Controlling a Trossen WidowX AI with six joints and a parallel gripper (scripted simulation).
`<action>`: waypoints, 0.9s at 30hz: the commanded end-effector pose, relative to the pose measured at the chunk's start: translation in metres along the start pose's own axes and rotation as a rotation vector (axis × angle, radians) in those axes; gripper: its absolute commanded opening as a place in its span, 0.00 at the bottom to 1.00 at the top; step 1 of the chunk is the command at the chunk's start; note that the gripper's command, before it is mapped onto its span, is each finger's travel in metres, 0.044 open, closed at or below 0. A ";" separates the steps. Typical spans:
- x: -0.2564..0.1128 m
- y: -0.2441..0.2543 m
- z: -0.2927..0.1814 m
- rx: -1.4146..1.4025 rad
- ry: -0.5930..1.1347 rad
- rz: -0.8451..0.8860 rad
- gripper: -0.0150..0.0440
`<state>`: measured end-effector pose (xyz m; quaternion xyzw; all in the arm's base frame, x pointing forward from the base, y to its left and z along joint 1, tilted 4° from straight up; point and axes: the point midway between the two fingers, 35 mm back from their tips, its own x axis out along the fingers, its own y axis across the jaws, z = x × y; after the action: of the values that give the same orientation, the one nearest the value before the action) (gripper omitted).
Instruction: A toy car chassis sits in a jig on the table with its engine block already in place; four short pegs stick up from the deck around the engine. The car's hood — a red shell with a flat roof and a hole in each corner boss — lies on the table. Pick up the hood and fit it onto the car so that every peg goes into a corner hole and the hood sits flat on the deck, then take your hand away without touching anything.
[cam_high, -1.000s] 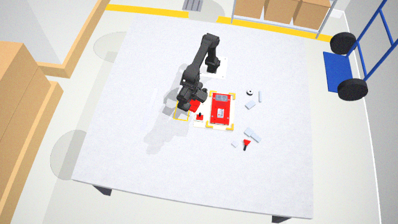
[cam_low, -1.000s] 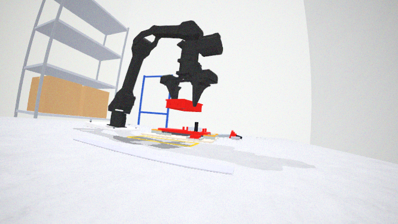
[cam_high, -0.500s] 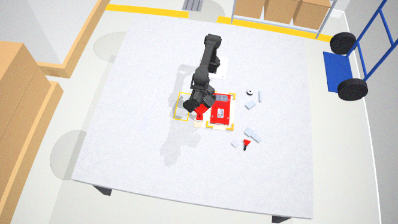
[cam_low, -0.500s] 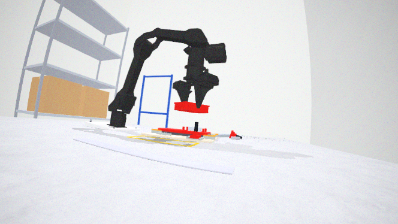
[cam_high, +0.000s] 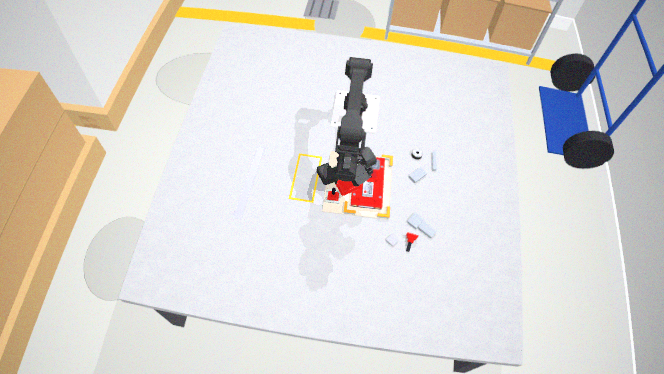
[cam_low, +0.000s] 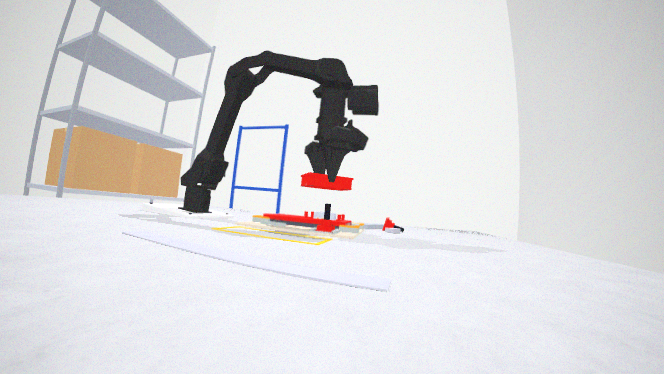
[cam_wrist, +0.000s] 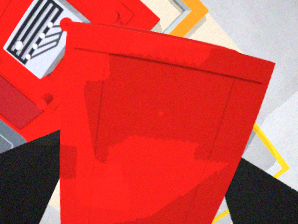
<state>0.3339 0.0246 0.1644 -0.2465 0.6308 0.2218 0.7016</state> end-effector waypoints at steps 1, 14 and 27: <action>0.000 0.011 0.005 0.083 0.004 -0.001 0.25; -0.001 0.047 0.023 0.357 0.001 0.003 0.25; -0.002 0.078 0.033 0.577 0.000 0.007 0.25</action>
<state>0.3136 0.1036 0.1649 -0.0452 0.6674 0.0490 0.7417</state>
